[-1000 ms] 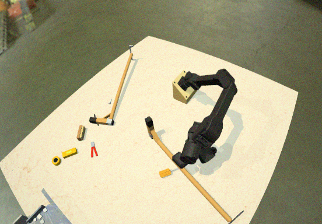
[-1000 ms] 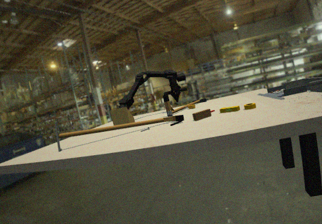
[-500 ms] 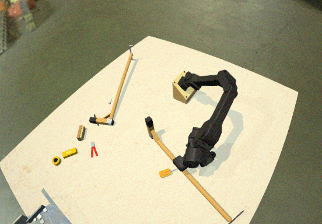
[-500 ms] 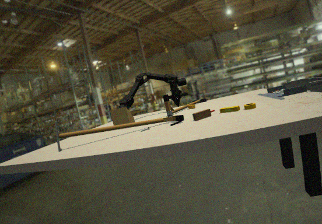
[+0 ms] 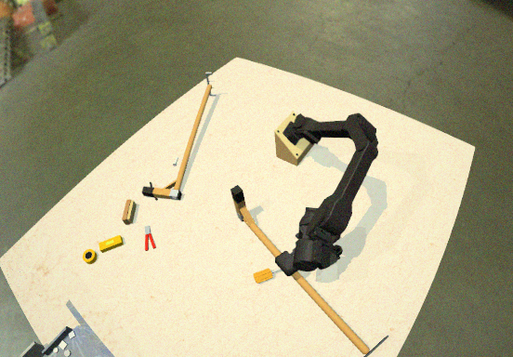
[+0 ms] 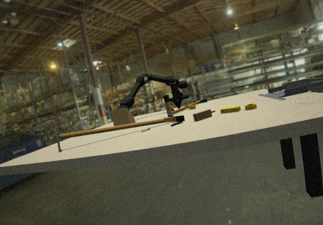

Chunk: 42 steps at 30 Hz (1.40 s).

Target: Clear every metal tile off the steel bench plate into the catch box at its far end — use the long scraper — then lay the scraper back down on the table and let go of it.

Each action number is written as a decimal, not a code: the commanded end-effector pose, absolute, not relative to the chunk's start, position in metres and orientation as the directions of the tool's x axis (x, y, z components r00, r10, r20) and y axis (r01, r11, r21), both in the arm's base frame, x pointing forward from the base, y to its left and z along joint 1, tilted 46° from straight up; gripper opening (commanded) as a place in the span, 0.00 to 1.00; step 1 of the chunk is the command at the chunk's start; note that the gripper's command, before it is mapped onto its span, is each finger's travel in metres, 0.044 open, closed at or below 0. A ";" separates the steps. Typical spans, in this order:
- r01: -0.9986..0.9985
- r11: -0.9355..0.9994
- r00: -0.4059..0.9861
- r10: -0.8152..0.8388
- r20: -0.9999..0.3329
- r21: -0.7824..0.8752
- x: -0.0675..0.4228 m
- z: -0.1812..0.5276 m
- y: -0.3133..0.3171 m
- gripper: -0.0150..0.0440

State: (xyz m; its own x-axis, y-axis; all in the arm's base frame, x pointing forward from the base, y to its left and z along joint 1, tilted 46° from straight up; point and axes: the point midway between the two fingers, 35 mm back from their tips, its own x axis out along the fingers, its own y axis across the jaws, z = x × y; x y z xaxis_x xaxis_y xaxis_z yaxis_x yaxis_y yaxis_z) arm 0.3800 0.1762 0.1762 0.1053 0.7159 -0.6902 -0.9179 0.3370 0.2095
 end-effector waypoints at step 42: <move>-0.917 0.341 0.109 0.712 -0.693 0.206 0.424 0.172 0.165 0.25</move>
State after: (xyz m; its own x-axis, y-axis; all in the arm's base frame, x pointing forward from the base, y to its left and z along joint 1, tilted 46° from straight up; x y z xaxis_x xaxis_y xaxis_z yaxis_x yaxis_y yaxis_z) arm 0.4194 0.1662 0.1721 0.1042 0.7113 -0.6951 -0.9153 0.3420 0.2128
